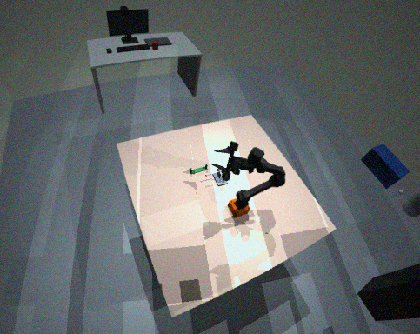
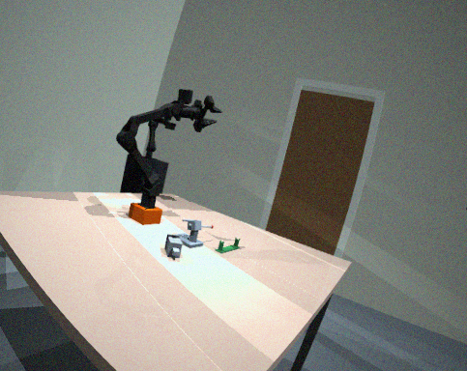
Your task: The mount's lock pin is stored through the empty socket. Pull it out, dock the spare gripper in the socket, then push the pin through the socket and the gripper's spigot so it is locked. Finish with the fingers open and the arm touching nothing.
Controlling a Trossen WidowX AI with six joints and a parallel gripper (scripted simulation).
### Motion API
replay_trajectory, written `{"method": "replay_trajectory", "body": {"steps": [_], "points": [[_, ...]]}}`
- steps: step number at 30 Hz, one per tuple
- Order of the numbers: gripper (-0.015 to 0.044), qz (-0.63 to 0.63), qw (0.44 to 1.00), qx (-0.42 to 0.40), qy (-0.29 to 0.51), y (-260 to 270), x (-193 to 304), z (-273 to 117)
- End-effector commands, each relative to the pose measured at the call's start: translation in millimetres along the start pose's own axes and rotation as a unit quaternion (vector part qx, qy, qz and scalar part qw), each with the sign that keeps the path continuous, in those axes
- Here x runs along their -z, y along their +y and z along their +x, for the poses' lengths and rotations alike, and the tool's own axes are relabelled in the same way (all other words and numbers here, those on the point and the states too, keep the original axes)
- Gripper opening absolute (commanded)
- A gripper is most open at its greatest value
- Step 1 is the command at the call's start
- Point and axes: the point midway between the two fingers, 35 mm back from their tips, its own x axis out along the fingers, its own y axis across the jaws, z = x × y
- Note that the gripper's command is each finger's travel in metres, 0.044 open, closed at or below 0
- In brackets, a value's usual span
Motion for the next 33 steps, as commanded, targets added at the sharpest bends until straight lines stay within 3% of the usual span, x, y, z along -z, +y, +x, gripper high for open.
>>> {"method": "replay_trajectory", "body": {"steps": [1,7,13,25,29,33], "points": [[0.0300,-0.041,0.995,-0.045,0.085,19.9,37.5,30.7],[0.0300,-0.080,0.959,-0.131,0.237,46.1,122.3,62.9],[0.0300,-0.073,0.897,-0.223,0.375,64.0,215.2,63.9],[0.0300,0.071,0.716,-0.397,0.570,90.6,369.3,-14.9],[0.0300,0.134,0.661,-0.435,0.597,97.9,396.4,-47.2],[0.0300,0.150,0.648,-0.443,0.601,99.6,401.6,-54.9]]}}
